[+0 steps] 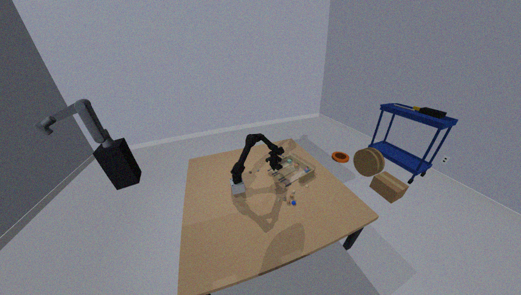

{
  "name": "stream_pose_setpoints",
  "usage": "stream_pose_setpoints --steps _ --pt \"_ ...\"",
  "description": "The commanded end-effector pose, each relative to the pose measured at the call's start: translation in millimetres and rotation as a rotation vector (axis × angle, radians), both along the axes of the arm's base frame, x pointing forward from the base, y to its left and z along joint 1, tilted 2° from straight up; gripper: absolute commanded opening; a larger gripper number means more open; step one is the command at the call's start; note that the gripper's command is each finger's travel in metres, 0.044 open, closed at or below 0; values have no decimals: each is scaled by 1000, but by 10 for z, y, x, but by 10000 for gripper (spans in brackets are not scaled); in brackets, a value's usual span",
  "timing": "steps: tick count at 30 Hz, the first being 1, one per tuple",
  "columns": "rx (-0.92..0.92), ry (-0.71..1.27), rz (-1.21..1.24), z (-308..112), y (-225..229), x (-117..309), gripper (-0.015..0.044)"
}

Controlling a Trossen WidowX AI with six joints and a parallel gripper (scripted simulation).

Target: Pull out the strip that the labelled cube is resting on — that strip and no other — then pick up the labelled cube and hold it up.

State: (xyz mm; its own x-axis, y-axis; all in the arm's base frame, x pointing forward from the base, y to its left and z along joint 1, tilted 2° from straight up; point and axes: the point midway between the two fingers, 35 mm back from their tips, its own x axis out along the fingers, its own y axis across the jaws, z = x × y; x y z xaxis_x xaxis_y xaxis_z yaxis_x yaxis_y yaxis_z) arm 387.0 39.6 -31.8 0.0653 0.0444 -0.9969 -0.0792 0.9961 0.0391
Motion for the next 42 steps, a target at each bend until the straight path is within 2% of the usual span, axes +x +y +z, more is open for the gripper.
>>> stream_pose_setpoints --steps 1,42 --pt "-3 20 -2 -46 -7 -123 0" --pt "-3 26 -2 -109 -38 -740 0"
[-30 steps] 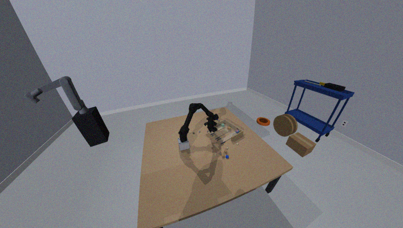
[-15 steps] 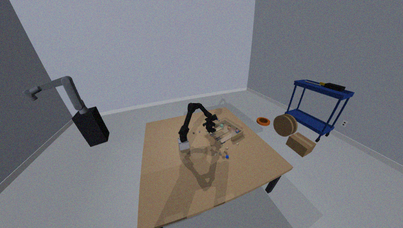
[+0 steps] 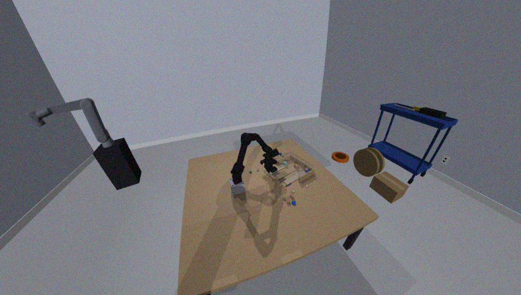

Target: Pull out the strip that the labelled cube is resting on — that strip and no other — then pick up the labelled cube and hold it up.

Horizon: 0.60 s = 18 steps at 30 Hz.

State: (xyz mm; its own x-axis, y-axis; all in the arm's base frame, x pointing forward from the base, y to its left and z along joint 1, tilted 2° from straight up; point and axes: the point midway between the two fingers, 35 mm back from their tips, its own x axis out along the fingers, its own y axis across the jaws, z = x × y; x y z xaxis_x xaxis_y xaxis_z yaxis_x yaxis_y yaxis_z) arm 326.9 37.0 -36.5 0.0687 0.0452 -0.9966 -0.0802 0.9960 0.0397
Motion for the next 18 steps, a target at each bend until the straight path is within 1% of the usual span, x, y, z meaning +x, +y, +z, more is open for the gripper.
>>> stream_pose_setpoints --steps 1,18 --pt "-4 30 -3 -63 -13 -154 0" --pt "-4 32 -3 -78 -26 -398 0"
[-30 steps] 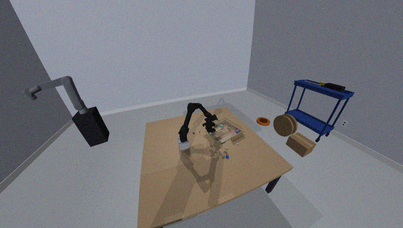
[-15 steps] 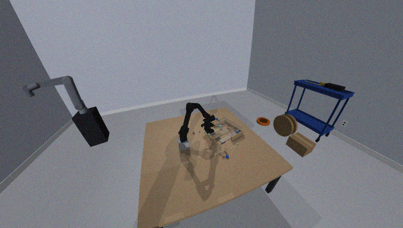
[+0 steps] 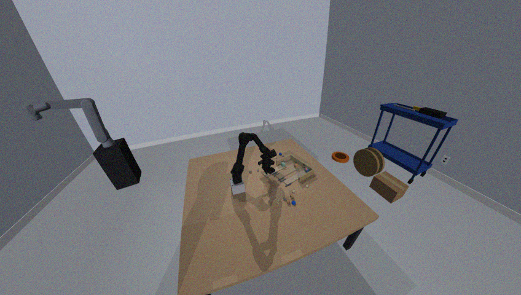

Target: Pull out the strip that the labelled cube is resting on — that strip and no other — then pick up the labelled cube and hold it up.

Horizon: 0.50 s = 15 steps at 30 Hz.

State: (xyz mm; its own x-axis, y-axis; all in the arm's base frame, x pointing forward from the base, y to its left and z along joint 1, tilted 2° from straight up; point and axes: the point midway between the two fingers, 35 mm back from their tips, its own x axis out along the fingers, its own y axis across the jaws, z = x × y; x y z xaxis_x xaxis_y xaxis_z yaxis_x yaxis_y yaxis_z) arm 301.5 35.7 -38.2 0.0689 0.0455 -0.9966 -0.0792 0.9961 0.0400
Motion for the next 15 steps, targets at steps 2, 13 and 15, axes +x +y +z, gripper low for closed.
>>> stream_pose_setpoints --steps 2,13,15 --pt "-4 33 -2 -63 -14 -171 0" --pt "-4 34 -2 -72 -22 -315 0" --pt "-4 34 -2 -73 -23 -340 0"
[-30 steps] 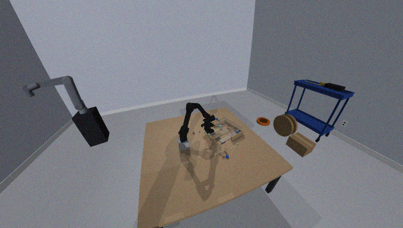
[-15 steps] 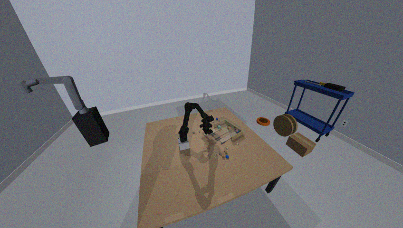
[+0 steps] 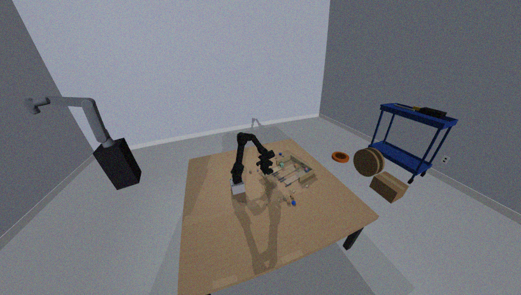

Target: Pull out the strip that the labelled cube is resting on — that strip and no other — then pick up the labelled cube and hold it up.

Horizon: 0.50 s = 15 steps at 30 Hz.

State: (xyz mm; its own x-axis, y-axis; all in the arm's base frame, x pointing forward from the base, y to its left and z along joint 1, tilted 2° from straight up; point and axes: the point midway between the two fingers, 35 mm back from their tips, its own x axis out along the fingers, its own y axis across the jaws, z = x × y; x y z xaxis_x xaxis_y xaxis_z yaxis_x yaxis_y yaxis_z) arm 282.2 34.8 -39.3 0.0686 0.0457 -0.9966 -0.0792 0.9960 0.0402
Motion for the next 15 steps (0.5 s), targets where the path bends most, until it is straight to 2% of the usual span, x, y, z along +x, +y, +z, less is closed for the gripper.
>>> stream_pose_setpoints --steps 1,15 --pt "-5 34 -2 -62 -15 -160 0" --pt "-5 36 -2 -72 -24 -342 0"
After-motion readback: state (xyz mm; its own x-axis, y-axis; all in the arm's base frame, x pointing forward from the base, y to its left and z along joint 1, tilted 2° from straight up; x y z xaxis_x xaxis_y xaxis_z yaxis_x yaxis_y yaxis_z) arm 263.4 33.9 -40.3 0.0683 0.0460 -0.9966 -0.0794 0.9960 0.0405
